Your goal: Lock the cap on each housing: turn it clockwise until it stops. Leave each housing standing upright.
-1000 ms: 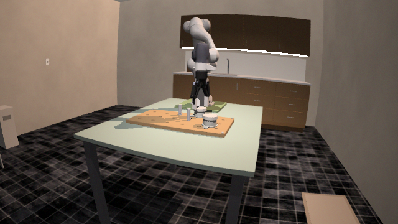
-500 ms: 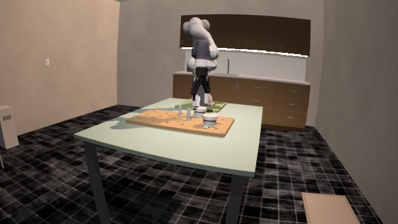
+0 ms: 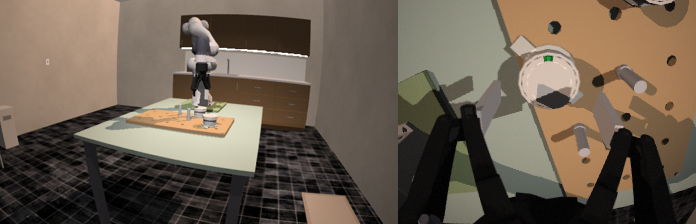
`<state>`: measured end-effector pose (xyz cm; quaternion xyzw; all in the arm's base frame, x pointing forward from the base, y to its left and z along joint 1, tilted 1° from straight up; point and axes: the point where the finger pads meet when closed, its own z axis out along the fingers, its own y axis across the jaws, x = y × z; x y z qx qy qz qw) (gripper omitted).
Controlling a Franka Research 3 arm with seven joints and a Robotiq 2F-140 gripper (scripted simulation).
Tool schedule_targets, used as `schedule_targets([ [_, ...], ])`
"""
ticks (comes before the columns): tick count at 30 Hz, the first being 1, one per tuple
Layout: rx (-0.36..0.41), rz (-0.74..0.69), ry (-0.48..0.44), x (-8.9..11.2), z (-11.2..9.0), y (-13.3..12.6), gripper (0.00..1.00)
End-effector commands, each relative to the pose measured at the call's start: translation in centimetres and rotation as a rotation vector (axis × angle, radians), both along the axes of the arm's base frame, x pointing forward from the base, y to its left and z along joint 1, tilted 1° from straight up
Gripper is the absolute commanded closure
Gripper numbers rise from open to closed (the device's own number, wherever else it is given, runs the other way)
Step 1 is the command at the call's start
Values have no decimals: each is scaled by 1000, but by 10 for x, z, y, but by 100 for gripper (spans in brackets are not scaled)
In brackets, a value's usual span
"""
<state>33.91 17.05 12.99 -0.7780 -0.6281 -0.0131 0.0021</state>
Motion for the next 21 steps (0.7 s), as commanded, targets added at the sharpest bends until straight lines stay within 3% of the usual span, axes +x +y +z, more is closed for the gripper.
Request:
schedule_targets([
  [1, -11, -8, 10, -3, 6, -4, 22],
  [21, -10, -7, 10, -3, 16, -4, 22],
])
